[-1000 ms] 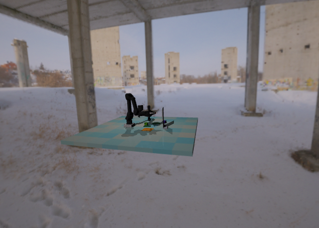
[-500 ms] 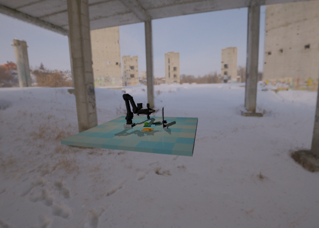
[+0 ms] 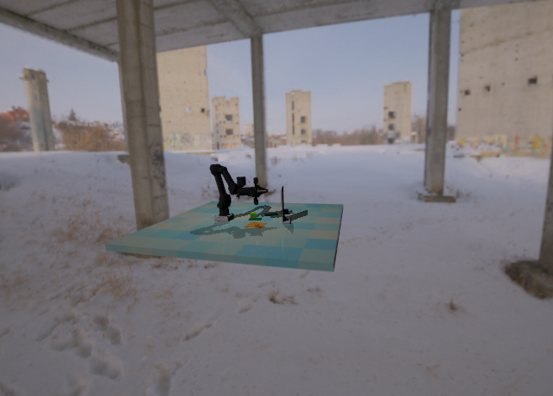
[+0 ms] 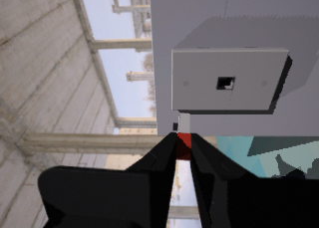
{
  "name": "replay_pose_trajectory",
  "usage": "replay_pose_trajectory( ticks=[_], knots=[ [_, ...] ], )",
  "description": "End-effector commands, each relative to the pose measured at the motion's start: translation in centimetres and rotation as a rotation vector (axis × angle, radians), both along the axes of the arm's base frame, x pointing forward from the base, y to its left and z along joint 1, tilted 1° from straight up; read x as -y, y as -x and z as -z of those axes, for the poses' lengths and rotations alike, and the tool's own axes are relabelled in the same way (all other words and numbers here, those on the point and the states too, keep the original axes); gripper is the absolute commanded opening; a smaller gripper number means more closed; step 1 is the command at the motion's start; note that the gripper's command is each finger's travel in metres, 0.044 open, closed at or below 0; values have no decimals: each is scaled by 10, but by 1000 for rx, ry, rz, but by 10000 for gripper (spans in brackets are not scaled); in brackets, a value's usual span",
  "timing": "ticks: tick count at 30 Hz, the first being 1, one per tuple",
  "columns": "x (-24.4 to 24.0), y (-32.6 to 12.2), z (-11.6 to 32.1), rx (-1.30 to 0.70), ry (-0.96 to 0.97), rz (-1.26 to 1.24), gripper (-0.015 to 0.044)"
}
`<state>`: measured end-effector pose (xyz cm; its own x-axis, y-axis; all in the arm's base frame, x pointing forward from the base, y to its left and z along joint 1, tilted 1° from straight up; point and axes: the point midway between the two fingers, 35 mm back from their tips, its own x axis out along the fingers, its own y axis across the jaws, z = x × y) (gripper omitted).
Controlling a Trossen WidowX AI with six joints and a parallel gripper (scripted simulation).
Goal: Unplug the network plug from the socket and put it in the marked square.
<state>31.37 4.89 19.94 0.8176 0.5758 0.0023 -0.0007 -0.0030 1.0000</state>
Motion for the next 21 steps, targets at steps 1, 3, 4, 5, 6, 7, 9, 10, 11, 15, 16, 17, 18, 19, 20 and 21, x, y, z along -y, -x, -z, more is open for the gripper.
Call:
replay_pose_trajectory(
  ticks=[1,3,4,5,6,7,9,10,11,15,16,17,18,19,20,21],
  knots=[
    [7,-7,4,-51,-11,51,0],
    [12,-11,9,-89,-16,84,0],
    [14,-13,11,-108,-18,101,0],
    [16,-15,13,-127,-19,117,0],
    [18,-16,16,-145,-20,133,0],
    [21,-18,18,-164,-20,150,0],
    [25,-21,24,-201,-20,183,0],
    [28,-22,26,-220,-19,199,0],
    [30,-23,29,-239,-18,215,0],
    [39,-26,40,-315,-10,279,0],
    [41,-27,43,-335,-8,295,0],
    [44,-27,45,-355,-6,311,0],
    [46,-27,48,-374,-4,327,0],
    [48,-27,51,-394,-2,343,0],
    [50,-27,54,-414,1,358,0],
    [53,-27,56,-433,5,374,0]
  ],
)
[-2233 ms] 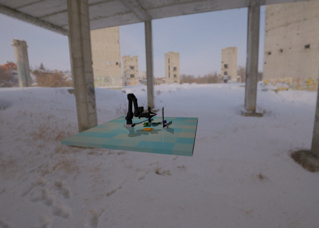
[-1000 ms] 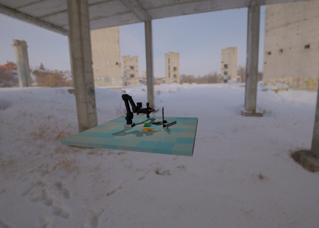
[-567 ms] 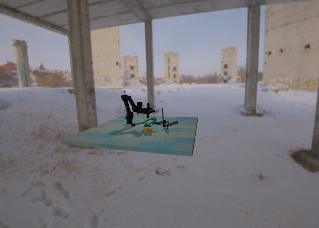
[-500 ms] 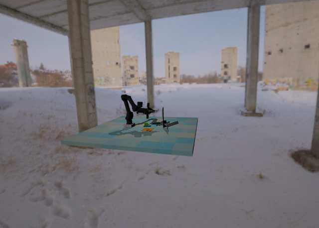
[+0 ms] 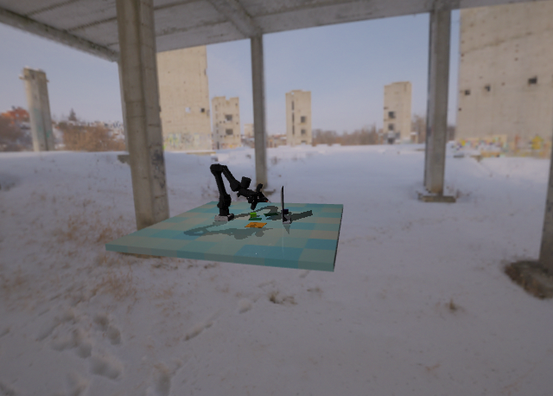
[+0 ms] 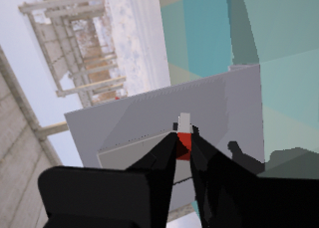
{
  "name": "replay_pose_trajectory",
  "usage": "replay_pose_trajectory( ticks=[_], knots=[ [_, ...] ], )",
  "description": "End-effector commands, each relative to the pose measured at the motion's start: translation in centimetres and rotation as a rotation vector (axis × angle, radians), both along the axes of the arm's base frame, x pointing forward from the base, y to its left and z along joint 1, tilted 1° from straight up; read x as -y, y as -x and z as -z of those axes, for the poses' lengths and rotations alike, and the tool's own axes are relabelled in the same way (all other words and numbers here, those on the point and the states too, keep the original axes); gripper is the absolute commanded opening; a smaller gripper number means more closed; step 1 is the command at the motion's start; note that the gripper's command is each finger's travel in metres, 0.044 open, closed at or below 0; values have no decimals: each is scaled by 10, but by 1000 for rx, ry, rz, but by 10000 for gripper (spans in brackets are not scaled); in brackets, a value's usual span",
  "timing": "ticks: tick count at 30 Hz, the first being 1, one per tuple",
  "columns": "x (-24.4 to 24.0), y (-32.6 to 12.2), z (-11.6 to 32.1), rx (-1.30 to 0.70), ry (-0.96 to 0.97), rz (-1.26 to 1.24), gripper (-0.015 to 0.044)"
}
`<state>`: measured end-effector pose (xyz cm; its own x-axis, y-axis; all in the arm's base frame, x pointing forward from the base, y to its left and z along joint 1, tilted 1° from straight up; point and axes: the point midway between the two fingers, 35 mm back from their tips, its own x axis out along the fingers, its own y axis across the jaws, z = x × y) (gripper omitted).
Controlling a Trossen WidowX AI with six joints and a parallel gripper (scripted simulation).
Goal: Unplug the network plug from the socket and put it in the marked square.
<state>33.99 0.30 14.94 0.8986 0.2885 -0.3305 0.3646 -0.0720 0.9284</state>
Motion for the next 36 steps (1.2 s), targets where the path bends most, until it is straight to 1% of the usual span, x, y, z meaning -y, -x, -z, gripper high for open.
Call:
replay_pose_trajectory(
  ticks=[1,12,25,36],
  knots=[
    [9,0,9,-72,15,57,0],
    [33,11,37,-299,69,211,0],
    [59,41,61,-565,173,367,0],
    [60,42,71,-578,180,374,0]
  ],
)
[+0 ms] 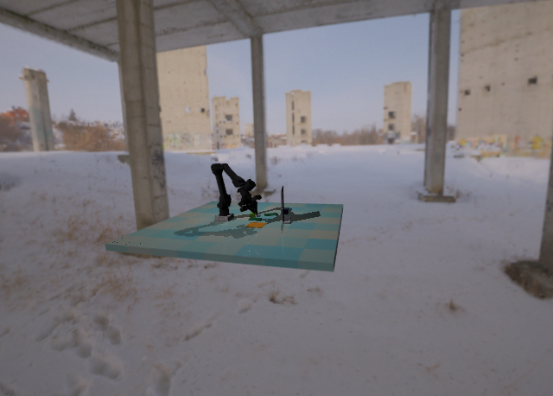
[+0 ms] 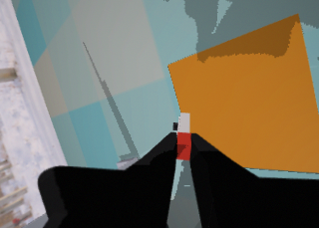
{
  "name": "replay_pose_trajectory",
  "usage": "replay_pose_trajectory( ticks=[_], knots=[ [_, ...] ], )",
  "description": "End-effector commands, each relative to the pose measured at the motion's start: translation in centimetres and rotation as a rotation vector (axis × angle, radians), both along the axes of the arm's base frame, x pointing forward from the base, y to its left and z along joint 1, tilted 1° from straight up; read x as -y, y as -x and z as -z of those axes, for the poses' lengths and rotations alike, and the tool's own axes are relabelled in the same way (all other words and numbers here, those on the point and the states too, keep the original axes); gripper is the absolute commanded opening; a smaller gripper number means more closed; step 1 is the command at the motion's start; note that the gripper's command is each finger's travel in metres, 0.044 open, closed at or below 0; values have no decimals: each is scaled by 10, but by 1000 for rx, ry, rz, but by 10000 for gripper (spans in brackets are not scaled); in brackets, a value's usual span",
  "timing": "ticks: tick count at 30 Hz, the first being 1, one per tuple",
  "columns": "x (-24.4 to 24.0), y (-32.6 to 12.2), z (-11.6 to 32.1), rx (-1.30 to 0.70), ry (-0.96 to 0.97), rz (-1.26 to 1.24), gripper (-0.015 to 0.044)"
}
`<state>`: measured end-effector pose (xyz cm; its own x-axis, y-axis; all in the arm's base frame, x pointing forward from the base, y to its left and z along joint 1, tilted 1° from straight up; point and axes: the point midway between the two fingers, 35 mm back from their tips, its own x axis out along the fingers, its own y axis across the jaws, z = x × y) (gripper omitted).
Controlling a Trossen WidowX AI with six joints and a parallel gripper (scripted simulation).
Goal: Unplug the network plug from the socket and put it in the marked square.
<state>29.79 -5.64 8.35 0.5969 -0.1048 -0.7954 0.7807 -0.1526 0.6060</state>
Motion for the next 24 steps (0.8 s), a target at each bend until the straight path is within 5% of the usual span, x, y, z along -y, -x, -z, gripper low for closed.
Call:
replay_pose_trajectory(
  ticks=[1,24],
  knots=[
    [1,-1,7,-5,4,2,0],
    [1,-2,47,-5,4,2,0]
  ],
)
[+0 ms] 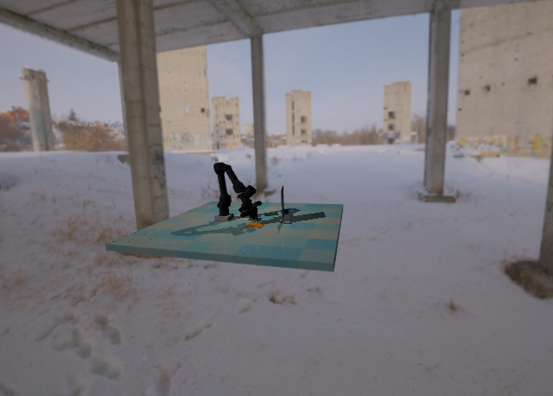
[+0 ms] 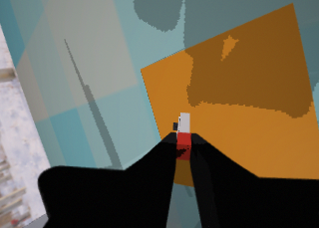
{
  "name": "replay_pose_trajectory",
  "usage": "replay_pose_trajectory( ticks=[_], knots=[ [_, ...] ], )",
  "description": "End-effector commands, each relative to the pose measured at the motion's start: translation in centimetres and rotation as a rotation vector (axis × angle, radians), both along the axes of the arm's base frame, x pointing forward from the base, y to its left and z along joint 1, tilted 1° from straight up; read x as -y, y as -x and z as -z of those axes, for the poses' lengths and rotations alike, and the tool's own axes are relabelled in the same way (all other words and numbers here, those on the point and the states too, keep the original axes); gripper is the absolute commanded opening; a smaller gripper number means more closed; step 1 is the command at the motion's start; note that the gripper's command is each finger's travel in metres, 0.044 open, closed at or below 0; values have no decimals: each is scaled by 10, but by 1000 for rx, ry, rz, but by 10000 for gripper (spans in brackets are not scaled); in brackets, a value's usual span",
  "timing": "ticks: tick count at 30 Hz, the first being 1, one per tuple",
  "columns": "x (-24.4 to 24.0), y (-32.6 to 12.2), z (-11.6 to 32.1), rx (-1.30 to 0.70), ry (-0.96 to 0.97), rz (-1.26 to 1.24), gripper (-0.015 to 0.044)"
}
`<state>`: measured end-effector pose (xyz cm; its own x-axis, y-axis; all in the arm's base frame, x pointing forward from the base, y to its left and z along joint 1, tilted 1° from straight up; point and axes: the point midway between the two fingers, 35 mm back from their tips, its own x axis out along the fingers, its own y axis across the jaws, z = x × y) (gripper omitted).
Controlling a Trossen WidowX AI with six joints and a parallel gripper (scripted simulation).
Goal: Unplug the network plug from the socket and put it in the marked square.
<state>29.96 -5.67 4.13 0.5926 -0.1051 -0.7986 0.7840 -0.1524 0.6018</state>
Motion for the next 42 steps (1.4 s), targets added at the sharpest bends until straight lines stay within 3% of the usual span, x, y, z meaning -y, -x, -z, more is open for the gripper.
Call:
replay_pose_trajectory(
  ticks=[1,21,27,42],
  knots=[
    [0,0,7,0,3,2,0],
    [-1,2,16,-1,2,-3,0],
    [-1,2,16,-1,2,-3,156],
    [-2,6,8,-1,2,-1,156]
  ],
)
